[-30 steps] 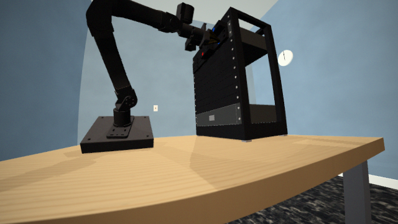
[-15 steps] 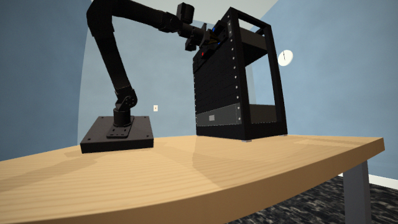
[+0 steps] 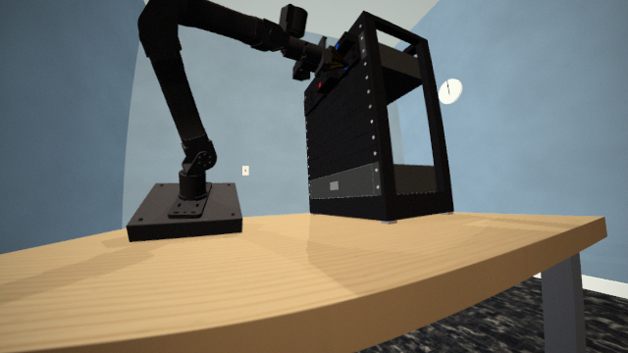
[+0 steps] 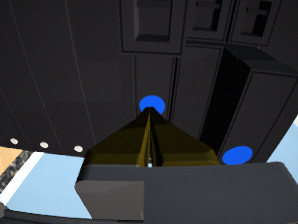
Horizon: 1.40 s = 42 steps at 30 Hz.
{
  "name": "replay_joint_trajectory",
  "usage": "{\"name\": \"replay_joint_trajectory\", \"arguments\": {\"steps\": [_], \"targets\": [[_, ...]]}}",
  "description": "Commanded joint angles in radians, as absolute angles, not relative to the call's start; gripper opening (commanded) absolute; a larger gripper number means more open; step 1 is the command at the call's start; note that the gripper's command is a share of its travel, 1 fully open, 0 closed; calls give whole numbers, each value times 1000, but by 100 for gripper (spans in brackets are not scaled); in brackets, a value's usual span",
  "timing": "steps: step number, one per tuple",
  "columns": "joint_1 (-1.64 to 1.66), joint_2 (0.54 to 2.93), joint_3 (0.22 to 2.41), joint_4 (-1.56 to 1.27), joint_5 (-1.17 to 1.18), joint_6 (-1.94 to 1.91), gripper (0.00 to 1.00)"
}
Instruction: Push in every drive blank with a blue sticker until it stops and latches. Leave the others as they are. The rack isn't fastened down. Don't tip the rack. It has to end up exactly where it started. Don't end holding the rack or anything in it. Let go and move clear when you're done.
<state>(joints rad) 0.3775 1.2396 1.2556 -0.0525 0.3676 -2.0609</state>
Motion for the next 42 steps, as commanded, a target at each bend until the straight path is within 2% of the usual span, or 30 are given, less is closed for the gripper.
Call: {"name": "replay_joint_trajectory", "arguments": {"steps": [1,18,35,42], "targets": [[386,1264,1298,7,319,-2047,0],[394,1257,1294,4,321,-2046,0],[583,908,1097,-176,518,-2054,0],[632,931,1155,-202,568,-2058,0]]}}
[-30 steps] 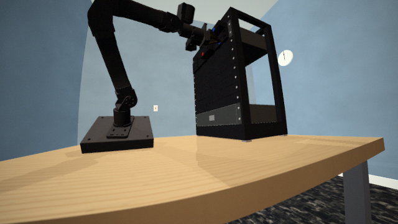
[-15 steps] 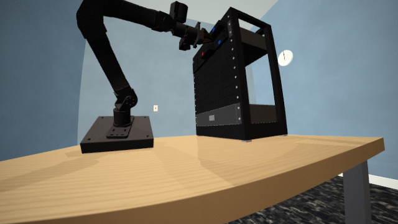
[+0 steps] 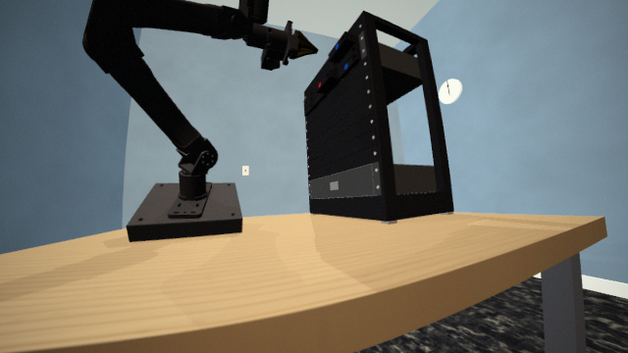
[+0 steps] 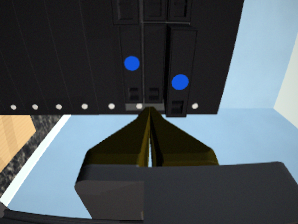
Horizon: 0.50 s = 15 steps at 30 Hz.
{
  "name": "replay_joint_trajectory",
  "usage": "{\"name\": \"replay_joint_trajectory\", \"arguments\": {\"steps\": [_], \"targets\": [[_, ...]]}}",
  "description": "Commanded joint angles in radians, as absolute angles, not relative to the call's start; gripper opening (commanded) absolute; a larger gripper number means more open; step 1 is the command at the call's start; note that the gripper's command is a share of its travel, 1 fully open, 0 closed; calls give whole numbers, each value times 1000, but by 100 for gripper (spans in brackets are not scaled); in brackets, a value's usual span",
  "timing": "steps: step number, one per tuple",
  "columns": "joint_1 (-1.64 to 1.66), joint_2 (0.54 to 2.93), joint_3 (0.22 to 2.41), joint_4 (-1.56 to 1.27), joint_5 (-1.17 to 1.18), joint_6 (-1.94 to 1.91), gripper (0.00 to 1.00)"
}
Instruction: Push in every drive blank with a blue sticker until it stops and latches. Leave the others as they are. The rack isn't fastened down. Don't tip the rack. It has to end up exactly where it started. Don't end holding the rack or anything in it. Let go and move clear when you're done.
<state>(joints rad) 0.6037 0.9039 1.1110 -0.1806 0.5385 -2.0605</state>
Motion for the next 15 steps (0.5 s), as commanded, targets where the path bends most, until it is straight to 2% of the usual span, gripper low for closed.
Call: {"name": "replay_joint_trajectory", "arguments": {"steps": [1,10,15], "targets": [[646,938,1176,-214,581,-2060,0],[708,985,1286,-279,645,-2059,0],[606,1048,1307,-215,556,-2053,0]]}}
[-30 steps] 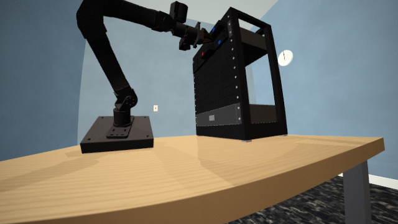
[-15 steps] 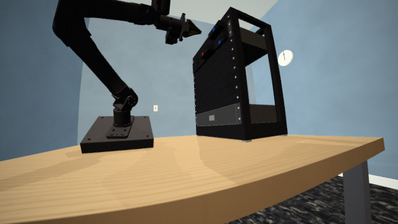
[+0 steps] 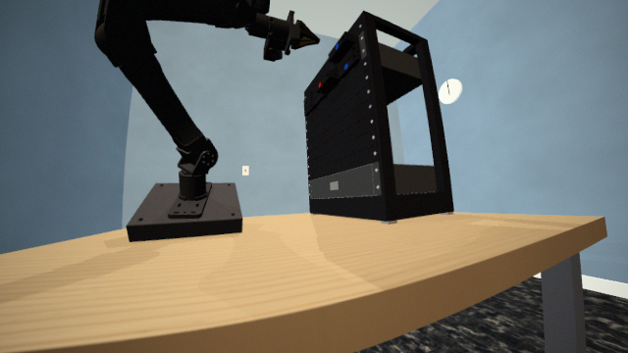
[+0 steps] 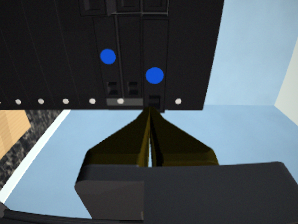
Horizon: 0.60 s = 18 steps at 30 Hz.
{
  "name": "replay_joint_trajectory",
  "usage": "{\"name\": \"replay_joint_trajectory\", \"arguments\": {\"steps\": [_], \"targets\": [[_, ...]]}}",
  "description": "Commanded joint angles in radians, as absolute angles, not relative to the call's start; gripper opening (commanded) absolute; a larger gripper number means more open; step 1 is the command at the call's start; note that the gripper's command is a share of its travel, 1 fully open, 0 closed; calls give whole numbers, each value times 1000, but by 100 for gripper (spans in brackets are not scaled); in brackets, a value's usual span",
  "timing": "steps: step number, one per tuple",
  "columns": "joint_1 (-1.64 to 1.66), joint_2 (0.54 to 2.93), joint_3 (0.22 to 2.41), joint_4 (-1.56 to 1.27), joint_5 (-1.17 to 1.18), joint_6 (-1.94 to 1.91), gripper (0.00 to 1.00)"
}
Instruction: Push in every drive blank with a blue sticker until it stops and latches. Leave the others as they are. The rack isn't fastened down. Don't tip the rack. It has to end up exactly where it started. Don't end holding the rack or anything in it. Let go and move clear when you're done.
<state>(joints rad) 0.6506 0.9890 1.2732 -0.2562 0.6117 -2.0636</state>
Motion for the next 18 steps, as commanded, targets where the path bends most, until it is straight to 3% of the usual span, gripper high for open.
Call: {"name": "replay_joint_trajectory", "arguments": {"steps": [1,18], "targets": [[579,1072,1315,-199,530,-2052,0],[524,1149,1373,-162,455,-2050,0]]}}
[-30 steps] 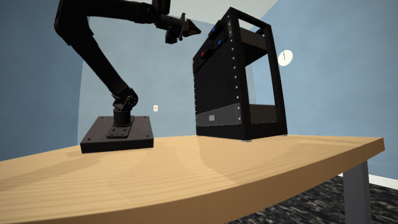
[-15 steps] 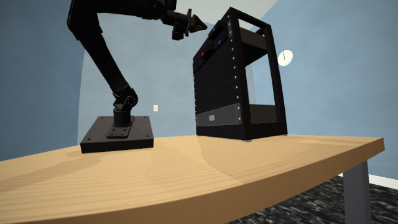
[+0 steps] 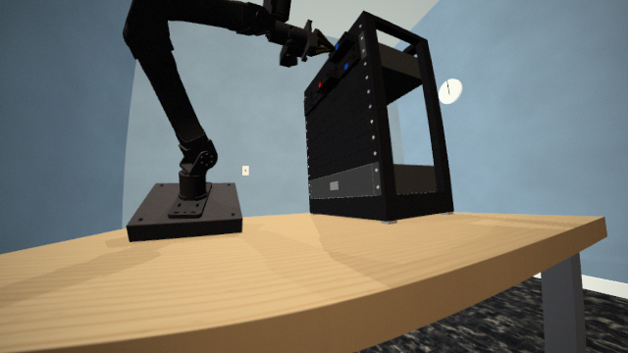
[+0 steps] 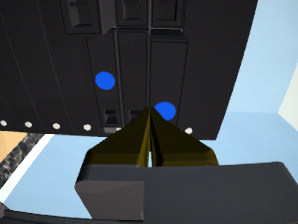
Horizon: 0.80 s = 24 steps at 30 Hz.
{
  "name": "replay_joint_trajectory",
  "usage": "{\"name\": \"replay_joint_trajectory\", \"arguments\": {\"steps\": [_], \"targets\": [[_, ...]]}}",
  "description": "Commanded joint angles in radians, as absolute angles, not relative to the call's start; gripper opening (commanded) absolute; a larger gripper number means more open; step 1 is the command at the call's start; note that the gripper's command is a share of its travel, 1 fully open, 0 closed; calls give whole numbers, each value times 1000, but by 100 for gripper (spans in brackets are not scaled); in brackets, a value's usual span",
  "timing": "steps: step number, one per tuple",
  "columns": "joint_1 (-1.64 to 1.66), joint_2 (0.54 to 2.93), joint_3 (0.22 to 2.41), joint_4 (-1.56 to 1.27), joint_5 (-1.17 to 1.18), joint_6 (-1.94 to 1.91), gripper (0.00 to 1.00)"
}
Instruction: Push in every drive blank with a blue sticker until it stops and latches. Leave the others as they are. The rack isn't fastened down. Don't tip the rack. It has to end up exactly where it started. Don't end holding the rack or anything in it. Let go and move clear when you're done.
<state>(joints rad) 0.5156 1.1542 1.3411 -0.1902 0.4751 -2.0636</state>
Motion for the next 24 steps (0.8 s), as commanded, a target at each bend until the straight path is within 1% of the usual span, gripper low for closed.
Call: {"name": "replay_joint_trajectory", "arguments": {"steps": [1,7,13,24], "targets": [[524,1149,1373,-162,455,-2050,0],[530,1163,1377,-165,456,-2050,0],[547,1193,1430,-218,482,-2051,0],[546,1171,1433,-206,476,-2050,0]]}}
